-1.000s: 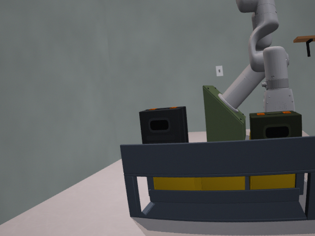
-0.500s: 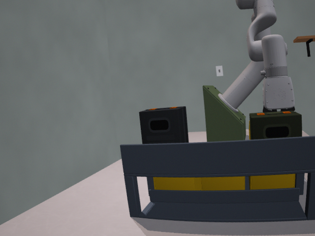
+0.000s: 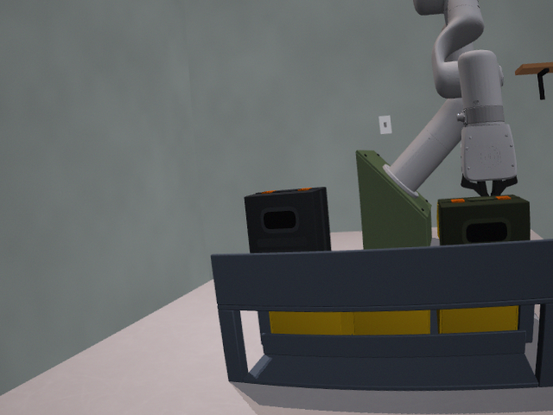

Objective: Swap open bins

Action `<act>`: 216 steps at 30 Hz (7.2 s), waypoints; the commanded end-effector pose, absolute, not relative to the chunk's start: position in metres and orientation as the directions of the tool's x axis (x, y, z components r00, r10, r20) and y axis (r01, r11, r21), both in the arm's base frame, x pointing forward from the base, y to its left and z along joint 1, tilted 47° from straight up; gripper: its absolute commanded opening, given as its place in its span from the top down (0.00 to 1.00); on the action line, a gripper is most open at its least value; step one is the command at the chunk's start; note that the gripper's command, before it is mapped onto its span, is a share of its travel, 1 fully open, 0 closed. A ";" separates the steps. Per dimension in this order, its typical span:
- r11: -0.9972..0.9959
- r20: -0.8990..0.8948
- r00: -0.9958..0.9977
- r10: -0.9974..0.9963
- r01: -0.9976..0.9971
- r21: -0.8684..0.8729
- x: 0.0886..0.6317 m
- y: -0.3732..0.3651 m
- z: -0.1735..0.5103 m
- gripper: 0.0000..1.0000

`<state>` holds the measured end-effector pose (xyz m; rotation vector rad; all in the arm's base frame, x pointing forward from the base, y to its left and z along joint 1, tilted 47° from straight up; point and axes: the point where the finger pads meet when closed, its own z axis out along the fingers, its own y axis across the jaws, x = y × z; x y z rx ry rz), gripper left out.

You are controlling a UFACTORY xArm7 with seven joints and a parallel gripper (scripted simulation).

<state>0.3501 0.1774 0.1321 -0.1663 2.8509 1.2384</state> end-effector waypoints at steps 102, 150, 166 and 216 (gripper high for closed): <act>0.680 -0.050 -0.997 -0.064 -0.080 0.729 0.347 0.237 0.085 1.00; 0.680 -0.050 -0.997 -0.064 -0.080 0.729 0.347 0.242 0.080 0.74; 0.680 -0.050 -0.997 -0.064 -0.080 0.729 0.347 0.242 0.080 0.74; 0.680 -0.050 -0.997 -0.064 -0.080 0.729 0.347 0.211 0.108 0.74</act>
